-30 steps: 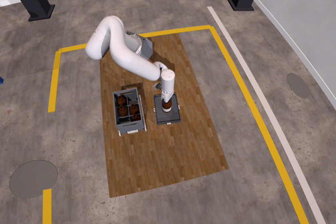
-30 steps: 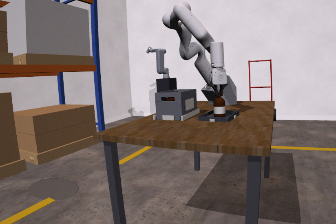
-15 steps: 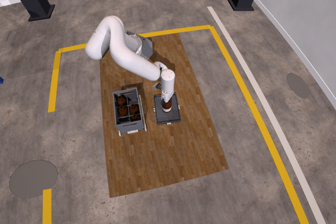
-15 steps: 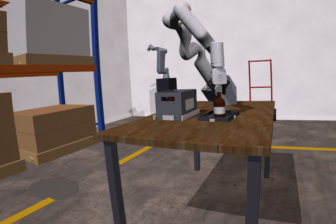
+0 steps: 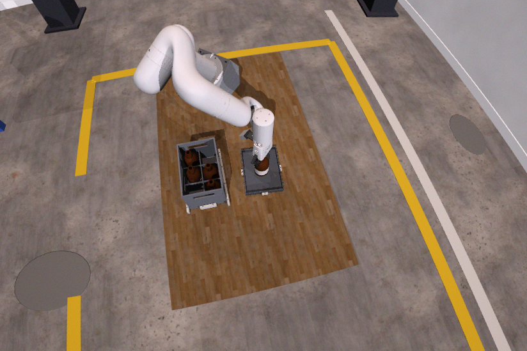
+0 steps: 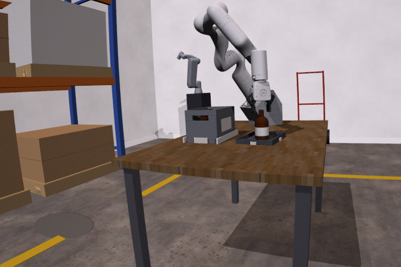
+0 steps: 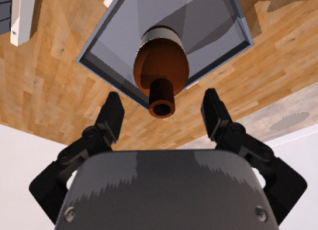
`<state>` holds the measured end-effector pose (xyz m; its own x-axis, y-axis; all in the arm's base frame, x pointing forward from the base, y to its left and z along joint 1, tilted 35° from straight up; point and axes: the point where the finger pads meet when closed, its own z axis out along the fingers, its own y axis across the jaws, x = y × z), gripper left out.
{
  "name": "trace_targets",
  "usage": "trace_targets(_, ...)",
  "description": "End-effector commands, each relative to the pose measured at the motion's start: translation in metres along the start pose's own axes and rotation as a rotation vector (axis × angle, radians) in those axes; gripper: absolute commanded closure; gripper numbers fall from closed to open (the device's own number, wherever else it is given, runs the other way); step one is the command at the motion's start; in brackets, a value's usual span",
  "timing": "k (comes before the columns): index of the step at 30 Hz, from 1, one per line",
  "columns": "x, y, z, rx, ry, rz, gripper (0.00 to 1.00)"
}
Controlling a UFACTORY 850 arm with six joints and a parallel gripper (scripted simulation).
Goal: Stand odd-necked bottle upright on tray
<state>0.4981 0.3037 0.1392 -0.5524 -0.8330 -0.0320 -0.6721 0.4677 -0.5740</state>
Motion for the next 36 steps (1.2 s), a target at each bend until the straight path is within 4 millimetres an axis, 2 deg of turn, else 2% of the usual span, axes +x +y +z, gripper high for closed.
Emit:
trace_targets(1, -0.0007, -0.0002, -0.0006, 0.000, -0.001, 0.000, 0.00)
trace_targets(27, -0.0007, -0.0002, -0.0008, 0.000, -0.001, 0.000, 0.00)
trace_targets(36, -0.0007, -0.0002, -0.0066, 0.000, -0.001, 0.000, 0.00)
